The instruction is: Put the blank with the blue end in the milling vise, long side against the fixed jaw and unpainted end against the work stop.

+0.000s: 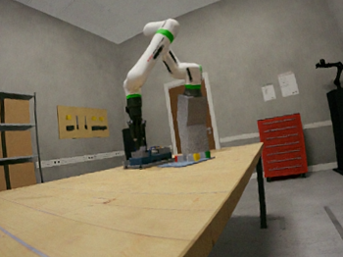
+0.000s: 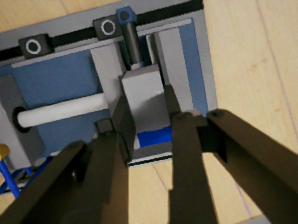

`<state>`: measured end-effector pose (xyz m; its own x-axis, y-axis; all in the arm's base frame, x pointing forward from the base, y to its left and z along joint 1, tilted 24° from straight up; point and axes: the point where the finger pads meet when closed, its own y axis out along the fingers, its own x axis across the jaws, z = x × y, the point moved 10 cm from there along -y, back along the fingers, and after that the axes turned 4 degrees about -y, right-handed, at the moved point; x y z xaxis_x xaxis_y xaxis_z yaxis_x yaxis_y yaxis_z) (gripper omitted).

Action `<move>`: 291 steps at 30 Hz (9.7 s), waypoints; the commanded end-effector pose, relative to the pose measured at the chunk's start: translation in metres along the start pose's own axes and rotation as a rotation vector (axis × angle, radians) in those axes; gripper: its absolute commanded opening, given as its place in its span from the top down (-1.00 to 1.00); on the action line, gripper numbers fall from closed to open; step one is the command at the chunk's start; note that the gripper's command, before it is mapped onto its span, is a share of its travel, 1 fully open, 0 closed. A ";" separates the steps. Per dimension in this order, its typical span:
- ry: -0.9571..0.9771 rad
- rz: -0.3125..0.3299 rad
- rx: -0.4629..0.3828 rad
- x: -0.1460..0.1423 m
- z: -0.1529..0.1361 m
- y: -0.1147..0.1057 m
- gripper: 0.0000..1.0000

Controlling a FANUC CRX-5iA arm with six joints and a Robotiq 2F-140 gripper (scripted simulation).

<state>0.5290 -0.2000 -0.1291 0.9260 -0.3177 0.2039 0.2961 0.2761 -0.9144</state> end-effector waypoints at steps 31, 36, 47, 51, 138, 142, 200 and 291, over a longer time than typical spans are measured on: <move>0.000 -0.002 -0.001 0.001 0.000 0.002 0.80; 0.000 -0.002 -0.001 0.002 0.001 0.002 0.80; 0.000 -0.002 -0.001 0.002 0.003 0.002 0.80; 0.000 -0.002 -0.001 0.003 0.003 0.002 0.80; 0.000 -0.002 -0.001 0.004 0.005 0.004 0.80; 0.000 -0.002 -0.001 0.004 0.005 0.004 0.80; 0.000 -0.002 -0.001 0.004 0.005 0.004 -1.00; 0.000 -0.001 -0.001 0.004 0.005 -0.008 -1.00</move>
<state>0.5309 -0.1979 -0.1203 0.9260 -0.3177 0.2039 0.2961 0.2761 -0.9144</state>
